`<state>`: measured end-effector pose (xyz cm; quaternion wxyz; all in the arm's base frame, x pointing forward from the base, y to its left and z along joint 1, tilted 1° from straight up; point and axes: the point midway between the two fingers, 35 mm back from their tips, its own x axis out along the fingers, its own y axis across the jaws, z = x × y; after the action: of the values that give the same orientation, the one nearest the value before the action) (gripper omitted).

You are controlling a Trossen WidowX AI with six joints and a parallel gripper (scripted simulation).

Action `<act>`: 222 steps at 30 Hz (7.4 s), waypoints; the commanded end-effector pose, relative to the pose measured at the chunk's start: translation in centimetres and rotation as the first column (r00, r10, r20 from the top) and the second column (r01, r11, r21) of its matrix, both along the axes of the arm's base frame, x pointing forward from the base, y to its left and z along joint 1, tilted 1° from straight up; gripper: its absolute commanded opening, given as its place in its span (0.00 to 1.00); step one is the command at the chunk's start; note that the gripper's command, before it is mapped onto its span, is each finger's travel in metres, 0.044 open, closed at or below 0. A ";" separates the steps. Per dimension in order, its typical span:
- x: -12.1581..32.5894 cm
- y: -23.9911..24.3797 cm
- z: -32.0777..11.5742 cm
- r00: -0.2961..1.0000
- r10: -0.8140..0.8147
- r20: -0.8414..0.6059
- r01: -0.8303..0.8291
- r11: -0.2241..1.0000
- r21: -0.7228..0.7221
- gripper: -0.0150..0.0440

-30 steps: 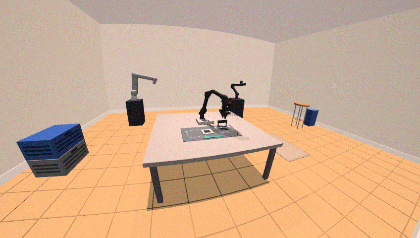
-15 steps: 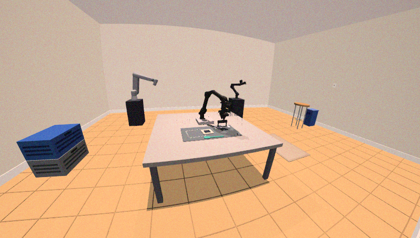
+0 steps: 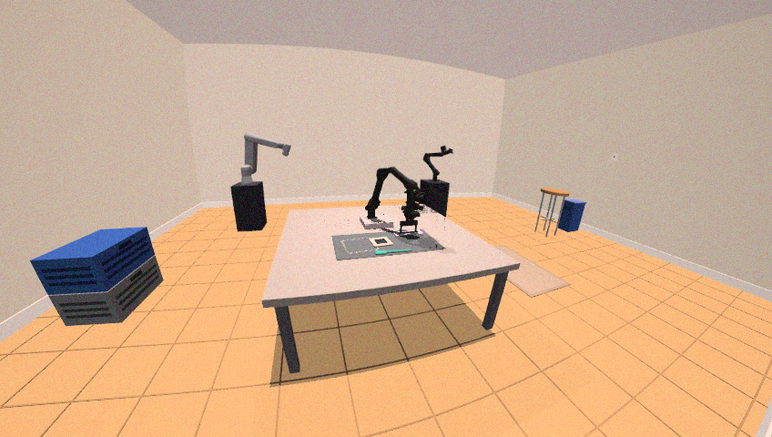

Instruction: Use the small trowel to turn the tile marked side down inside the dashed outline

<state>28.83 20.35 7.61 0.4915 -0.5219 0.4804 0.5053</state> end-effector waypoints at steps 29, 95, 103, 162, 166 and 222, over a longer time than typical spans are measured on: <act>-0.1 0.0 -0.9 1.000 0.003 -0.003 -0.003 1.000 0.002 0.47; 0.0 0.0 -0.9 0.366 -0.931 -0.016 0.930 0.365 0.027 0.71; -0.1 0.0 0.1 0.361 -0.932 -0.017 0.932 0.361 0.027 0.71; 0.0 0.1 -0.9 0.390 -0.921 -0.016 0.921 0.390 0.027 0.47; 0.0 0.1 -0.9 0.390 -0.921 -0.016 0.921 0.390 0.027 0.47; 0.0 0.1 -0.9 -0.716 -0.697 -0.044 0.696 -0.717 0.024 0.47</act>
<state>28.82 20.39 6.78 0.6704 0.2516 0.6526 -0.2476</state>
